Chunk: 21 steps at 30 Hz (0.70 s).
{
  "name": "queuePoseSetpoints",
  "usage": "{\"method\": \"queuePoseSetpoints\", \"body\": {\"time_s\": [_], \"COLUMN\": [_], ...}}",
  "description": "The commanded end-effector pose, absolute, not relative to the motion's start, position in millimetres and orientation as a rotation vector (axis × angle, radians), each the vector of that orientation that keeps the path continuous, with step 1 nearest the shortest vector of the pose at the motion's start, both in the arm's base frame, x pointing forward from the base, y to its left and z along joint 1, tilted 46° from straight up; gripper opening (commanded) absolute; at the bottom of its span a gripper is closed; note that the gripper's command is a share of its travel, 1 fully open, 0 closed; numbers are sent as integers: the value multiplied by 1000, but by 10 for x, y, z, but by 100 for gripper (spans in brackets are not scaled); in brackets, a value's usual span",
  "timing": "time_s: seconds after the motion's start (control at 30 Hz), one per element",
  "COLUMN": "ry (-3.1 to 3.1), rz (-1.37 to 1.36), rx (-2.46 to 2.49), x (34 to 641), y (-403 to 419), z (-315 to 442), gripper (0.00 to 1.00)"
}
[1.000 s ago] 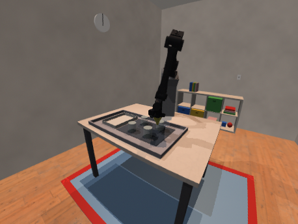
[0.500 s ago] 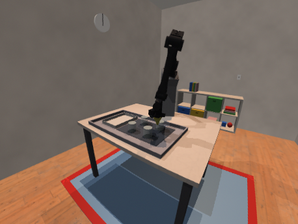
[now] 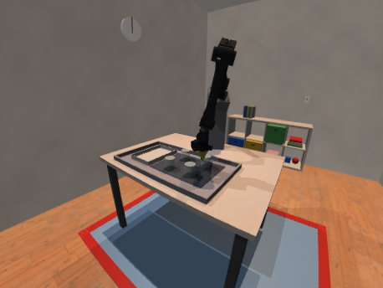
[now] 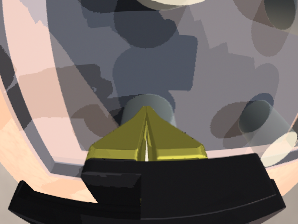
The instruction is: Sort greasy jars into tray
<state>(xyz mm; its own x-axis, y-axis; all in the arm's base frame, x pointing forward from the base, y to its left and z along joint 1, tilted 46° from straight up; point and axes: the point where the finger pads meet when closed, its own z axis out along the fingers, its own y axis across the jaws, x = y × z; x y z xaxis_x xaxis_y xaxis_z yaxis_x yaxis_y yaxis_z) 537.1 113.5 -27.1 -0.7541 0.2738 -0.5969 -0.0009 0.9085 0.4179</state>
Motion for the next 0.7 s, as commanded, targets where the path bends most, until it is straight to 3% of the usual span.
{"method": "queuePoseSetpoints", "body": {"time_s": [0.0,0.67], "ry": [2397,2397], "rz": [528,528], "rx": [198,198], "x": [5241,5223], "y": [1182,1188], "z": [-351,-365], "gripper": [0,0]}}
